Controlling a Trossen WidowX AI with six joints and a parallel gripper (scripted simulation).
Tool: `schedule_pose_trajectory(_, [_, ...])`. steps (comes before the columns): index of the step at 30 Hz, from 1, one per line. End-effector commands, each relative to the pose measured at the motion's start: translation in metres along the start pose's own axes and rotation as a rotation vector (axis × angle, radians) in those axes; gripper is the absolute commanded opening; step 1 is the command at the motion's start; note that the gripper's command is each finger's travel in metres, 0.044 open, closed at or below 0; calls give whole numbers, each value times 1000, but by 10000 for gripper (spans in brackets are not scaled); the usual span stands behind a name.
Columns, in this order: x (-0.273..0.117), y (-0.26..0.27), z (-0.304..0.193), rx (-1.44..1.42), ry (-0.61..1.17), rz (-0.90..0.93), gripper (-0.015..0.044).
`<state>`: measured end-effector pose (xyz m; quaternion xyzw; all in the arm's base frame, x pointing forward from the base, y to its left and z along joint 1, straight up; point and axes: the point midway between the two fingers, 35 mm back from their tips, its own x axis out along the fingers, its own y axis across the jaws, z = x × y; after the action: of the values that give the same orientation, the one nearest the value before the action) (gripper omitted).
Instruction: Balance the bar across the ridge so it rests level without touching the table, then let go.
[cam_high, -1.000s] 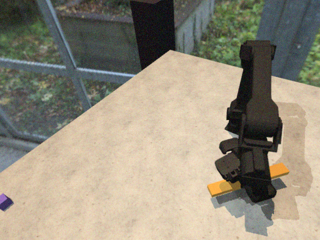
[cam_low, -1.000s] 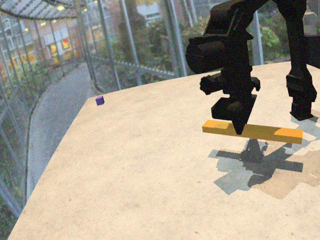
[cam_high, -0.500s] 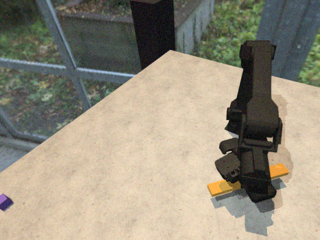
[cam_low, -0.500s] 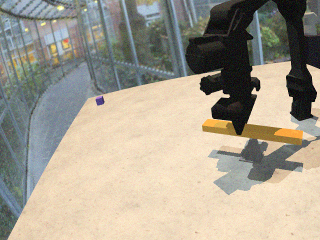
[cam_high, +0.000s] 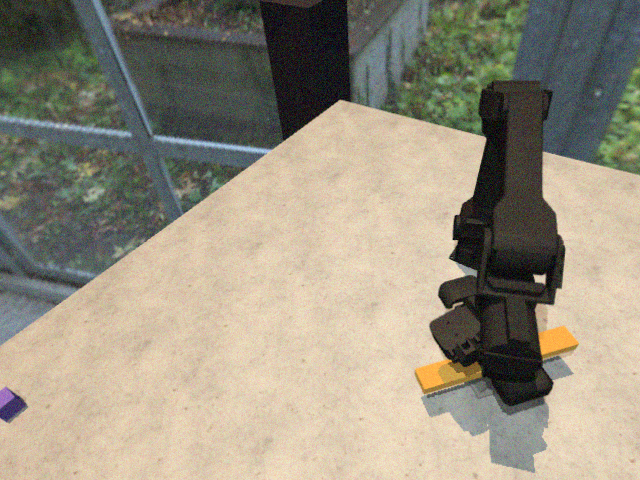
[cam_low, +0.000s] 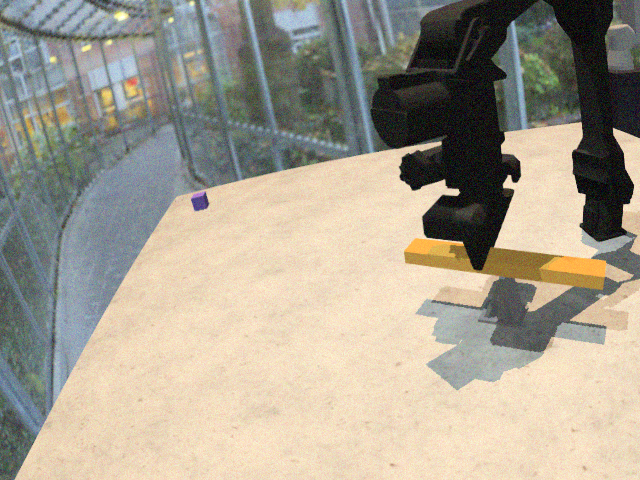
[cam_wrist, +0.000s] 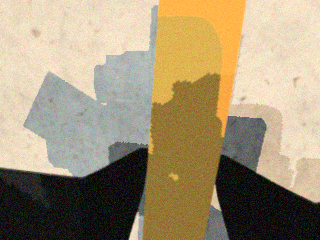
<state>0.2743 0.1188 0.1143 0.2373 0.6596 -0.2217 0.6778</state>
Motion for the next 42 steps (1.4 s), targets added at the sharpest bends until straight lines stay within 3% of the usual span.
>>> schedule_pose_trajectory(1, [0, 0, 0, 0, 0, 0, 172])
schedule_pose_trajectory(22, [0, 0, 0, 0, 0, 0, 185])
schedule_pose_trajectory(32, [0, 0, 0, 0, 0, 0, 440])
schedule_pose_trajectory(36, [-7, 1, 1, 0, 0, 0, 440])
schedule_pose_trajectory(42, [-73, 4, 2, 0, 0, 0, 440])
